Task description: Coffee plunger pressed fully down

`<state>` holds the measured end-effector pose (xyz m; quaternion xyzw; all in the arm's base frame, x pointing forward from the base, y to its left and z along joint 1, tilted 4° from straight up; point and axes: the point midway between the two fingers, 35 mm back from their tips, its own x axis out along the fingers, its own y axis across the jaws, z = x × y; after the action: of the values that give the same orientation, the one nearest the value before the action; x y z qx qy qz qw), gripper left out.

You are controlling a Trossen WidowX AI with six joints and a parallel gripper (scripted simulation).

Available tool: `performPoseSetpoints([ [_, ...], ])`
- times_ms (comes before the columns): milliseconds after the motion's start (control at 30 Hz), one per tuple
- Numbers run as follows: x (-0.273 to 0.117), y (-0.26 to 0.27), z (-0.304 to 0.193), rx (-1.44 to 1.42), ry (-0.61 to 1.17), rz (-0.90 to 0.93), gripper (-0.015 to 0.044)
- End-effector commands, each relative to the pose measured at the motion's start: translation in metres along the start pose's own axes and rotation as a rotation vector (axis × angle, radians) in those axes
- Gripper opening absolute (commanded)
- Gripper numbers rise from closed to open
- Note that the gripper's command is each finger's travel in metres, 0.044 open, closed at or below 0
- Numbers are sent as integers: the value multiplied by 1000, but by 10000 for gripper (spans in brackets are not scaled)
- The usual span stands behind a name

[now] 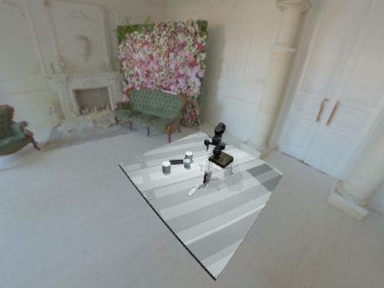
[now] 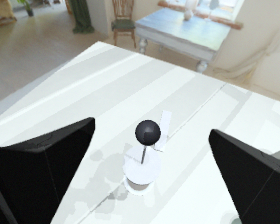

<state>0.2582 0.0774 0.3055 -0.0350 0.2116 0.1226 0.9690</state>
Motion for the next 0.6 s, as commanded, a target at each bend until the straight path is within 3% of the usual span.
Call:
performPoseSetpoints([
  [0,14,-2,-28,-11,13,-7,440],
  [567,33,-1,-28,-12,12,-5,440],
])
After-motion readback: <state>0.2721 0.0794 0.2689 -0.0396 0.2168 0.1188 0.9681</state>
